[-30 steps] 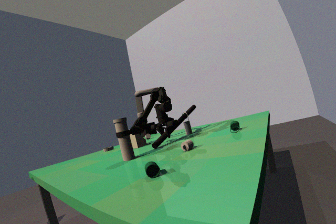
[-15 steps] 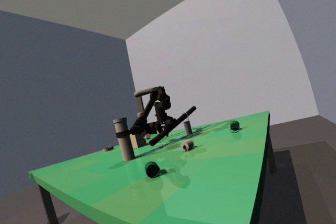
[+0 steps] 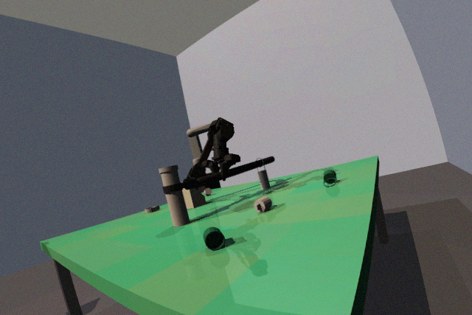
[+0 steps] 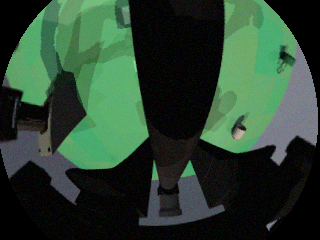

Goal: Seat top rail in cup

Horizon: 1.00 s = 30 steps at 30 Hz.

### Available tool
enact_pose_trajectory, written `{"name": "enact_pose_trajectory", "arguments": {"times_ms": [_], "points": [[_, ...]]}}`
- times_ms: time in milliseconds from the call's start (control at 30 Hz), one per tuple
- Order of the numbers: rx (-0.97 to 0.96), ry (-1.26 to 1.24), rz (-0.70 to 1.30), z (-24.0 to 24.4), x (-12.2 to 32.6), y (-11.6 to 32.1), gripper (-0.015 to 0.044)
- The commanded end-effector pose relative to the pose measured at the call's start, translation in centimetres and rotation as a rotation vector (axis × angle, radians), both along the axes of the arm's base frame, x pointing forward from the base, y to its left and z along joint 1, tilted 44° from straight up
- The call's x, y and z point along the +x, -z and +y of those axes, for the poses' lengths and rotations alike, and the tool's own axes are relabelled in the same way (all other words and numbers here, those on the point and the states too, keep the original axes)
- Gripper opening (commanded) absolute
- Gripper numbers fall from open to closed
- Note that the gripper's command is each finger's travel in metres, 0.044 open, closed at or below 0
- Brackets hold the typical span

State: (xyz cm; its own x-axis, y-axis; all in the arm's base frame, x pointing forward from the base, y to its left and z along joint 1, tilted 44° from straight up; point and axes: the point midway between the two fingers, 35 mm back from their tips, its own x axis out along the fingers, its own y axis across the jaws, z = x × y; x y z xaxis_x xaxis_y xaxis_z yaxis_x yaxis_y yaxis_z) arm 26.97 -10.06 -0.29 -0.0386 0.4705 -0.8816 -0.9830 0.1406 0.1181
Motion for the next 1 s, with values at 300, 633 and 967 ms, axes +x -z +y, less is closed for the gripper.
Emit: {"name": "enact_pose_trajectory", "arguments": {"times_ms": [300, 633, 967], "points": [[-0.002, 0.000, 0.000, 0.0, 0.0, 0.0, 0.0000], [-0.002, 0.000, 0.000, -0.6, 0.1, -0.2, 0.0000], [-0.003, 0.000, 0.000, -1.3, 0.2, -0.2, 0.0000]]}}
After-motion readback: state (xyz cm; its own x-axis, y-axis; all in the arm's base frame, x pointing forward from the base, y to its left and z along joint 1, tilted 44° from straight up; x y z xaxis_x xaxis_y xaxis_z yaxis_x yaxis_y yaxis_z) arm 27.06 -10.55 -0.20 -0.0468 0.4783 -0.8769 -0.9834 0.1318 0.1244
